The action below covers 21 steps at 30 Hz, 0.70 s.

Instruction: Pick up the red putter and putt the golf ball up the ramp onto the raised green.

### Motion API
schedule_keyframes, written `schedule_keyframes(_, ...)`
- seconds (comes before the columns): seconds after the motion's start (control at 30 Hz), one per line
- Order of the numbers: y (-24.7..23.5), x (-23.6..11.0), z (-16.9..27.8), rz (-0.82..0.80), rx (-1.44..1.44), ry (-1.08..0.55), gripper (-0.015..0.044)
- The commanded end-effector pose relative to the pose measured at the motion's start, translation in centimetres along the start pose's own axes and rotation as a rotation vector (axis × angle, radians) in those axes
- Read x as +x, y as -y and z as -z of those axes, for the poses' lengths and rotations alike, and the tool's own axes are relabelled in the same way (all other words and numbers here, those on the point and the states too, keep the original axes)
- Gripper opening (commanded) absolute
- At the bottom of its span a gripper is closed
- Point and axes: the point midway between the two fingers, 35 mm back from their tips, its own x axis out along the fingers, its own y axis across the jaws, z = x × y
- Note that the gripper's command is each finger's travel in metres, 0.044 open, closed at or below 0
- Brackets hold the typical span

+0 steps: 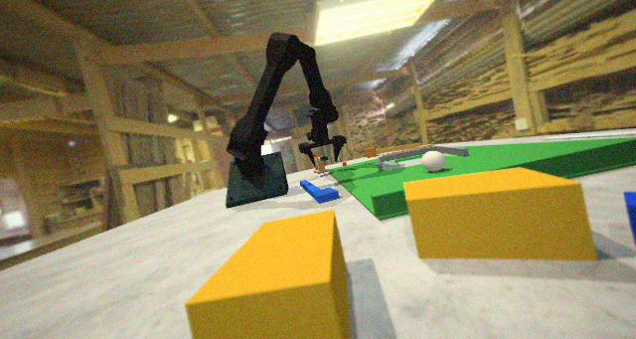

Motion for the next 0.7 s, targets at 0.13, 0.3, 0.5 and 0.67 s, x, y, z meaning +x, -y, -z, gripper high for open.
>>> schedule_keyframes(0.13, -0.17, 1.01, 0.44, -0.004, -0.004, -0.008, 0.044)
schedule_keyframes(0.3, -0.09, 0.68, 0.24, -0.003, 0.0, -0.002, 0.0335)
schedule_keyframes(0.5, -0.09, 0.68, 0.24, -0.003, 0.0, -0.002, 0.0177)
schedule_keyframes(0.67, -0.09, 0.68, 0.24, -0.003, 0.0, -0.002, 0.0046)
